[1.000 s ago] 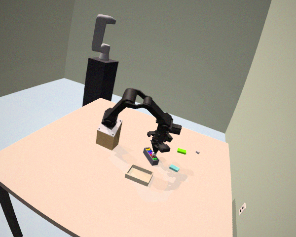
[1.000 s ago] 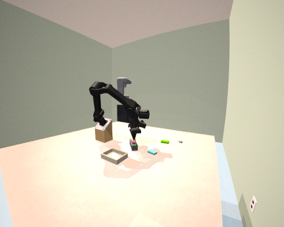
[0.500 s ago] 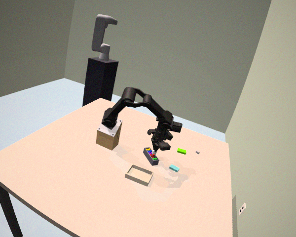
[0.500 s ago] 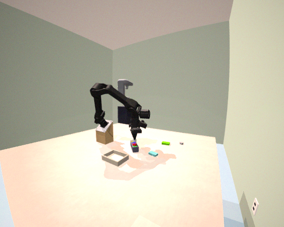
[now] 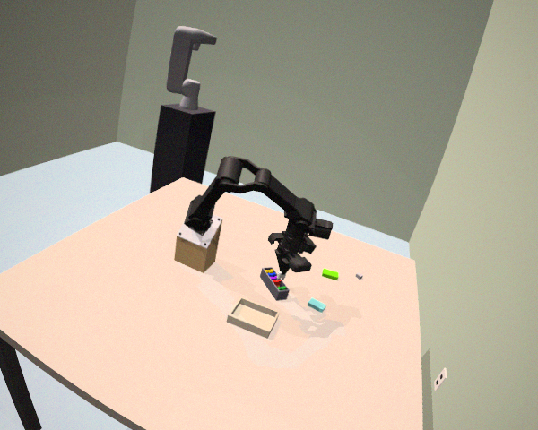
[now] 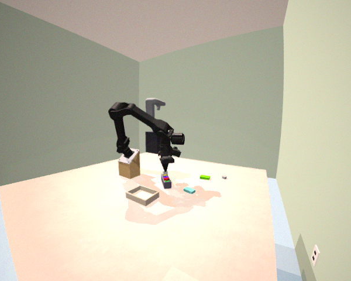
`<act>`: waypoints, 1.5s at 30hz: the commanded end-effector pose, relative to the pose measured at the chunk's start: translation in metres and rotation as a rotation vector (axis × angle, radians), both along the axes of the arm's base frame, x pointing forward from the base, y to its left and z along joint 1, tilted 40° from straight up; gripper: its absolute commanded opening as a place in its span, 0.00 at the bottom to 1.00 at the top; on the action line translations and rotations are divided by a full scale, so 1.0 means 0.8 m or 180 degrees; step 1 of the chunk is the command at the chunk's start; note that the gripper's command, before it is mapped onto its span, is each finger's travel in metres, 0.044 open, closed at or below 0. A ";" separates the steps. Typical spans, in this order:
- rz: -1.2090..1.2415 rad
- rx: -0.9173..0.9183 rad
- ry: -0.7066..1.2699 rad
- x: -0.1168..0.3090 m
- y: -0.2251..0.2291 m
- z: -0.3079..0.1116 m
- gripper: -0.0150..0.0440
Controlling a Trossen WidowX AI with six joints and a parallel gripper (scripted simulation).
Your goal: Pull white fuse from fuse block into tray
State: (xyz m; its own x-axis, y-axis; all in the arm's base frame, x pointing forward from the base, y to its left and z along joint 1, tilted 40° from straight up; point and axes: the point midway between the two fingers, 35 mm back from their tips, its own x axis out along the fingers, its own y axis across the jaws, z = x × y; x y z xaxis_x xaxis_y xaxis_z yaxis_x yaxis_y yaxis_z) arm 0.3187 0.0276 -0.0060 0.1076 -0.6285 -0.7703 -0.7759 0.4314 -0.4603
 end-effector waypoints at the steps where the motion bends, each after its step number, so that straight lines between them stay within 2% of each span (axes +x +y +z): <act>1: -0.0023 0.0030 -0.0012 0.008 -0.028 0.025 0.25; 20: -0.0025 -0.0035 -0.0024 -0.005 -0.157 0.131 0.25; 45: -0.0026 -0.0039 -0.0024 -0.001 -0.181 0.105 0.25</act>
